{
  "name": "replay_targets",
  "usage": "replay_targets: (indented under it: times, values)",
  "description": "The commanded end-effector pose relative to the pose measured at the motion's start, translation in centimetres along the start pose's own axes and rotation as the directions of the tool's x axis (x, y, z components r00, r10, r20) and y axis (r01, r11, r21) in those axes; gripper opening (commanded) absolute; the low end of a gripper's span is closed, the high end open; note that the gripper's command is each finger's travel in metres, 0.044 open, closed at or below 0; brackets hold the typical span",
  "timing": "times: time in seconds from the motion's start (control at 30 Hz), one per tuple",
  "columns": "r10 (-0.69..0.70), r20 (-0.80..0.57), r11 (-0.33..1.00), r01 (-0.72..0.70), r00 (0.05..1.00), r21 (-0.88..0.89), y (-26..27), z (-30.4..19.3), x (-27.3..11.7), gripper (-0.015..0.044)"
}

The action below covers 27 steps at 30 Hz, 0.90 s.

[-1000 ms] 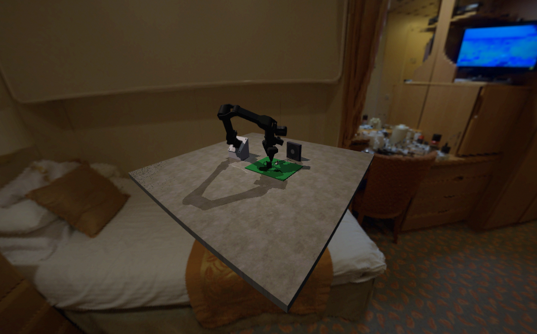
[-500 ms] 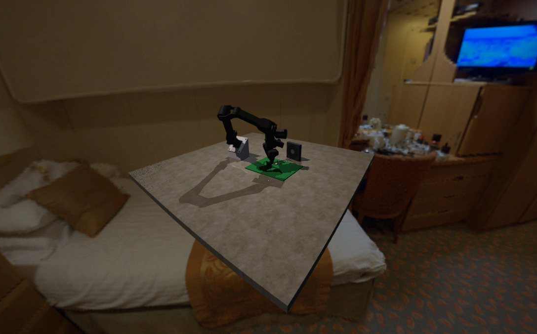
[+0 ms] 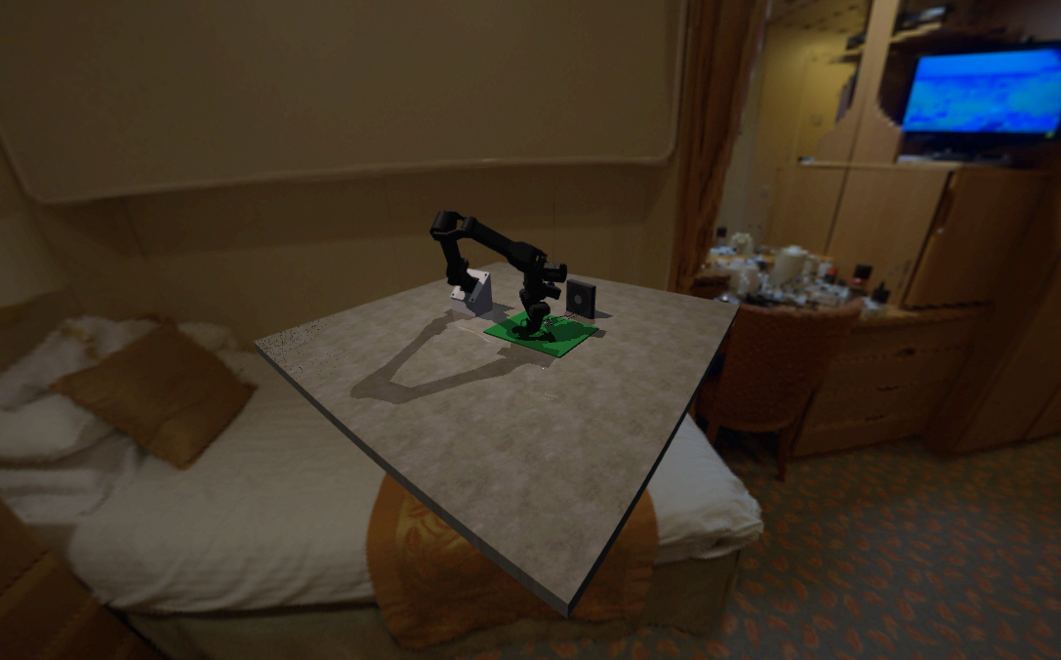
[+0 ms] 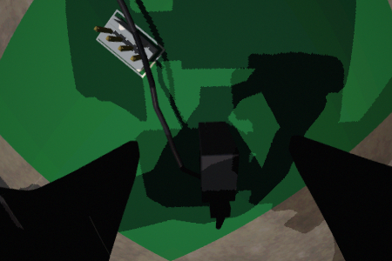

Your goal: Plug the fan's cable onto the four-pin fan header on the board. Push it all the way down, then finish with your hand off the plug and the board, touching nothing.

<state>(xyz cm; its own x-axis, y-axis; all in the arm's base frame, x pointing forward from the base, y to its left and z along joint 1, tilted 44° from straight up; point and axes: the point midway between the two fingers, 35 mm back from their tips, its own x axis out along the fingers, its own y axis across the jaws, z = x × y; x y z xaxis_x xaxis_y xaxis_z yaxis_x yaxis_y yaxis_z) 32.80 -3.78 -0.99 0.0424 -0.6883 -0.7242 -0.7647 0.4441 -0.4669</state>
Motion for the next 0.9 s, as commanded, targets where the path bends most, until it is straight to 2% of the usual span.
replay_targets:
  times: [0.0, 0.2, 0.53, 0.87]
  values:
    - [0.0, -0.009, 1.0, 0.0, 1.0, -0.007, 0.06, -0.19, 0.83, 0.044]
    - [-0.001, -0.009, 1.0, 0.001, 1.0, -0.007, 0.07, -0.22, 1.06, 0.044]
    - [0.002, -0.004, 1.0, -0.002, 1.0, -0.001, 0.08, -0.11, 0.85, 0.0177]
    - [0.002, -0.004, 1.0, -0.002, 1.0, -0.001, 0.08, -0.11, 0.85, 0.0111]
